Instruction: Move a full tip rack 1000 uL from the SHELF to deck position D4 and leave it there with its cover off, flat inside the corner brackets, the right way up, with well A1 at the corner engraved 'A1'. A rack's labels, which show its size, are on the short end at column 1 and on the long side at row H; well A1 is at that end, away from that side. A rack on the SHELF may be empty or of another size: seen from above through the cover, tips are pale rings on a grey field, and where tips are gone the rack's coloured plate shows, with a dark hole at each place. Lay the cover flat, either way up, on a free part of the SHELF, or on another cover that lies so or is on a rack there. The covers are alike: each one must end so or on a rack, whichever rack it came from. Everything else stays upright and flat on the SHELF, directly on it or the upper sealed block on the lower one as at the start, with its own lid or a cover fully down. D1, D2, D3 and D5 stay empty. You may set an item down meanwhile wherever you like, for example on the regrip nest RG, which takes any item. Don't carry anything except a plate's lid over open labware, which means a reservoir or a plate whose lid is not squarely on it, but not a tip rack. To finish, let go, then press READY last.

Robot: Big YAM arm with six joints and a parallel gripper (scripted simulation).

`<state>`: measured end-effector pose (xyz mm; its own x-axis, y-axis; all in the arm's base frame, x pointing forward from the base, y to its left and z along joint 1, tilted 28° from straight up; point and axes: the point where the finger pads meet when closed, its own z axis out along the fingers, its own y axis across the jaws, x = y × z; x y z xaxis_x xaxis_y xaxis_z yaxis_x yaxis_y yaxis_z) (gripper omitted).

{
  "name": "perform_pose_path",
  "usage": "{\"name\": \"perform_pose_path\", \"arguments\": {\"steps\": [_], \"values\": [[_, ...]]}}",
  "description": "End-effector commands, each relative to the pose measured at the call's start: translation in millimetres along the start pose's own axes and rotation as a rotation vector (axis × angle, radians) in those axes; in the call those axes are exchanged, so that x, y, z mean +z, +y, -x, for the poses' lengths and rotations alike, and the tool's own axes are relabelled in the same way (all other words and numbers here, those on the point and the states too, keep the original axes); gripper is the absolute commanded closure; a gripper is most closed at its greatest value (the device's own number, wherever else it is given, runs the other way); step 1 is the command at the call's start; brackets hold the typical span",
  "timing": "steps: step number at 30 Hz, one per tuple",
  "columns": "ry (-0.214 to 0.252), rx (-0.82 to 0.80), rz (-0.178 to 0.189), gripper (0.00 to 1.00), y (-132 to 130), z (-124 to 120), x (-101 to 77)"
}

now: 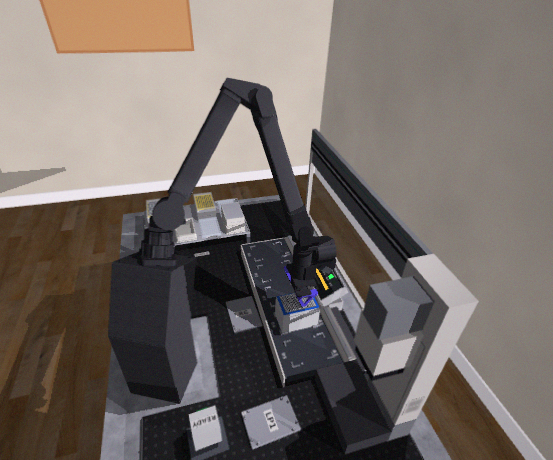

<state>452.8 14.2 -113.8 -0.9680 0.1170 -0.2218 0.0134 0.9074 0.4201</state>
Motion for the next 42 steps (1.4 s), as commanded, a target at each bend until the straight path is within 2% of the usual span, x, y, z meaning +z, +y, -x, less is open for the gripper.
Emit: {"name": "perform_pose_path", "arguments": {"steps": [1,42], "values": [[-0.028,0.005,-0.004,0.00,-6.9,8.4,-21.3],[-0.037,0.000,-0.006,0.00,-6.6,12.0,-80.9]]}}
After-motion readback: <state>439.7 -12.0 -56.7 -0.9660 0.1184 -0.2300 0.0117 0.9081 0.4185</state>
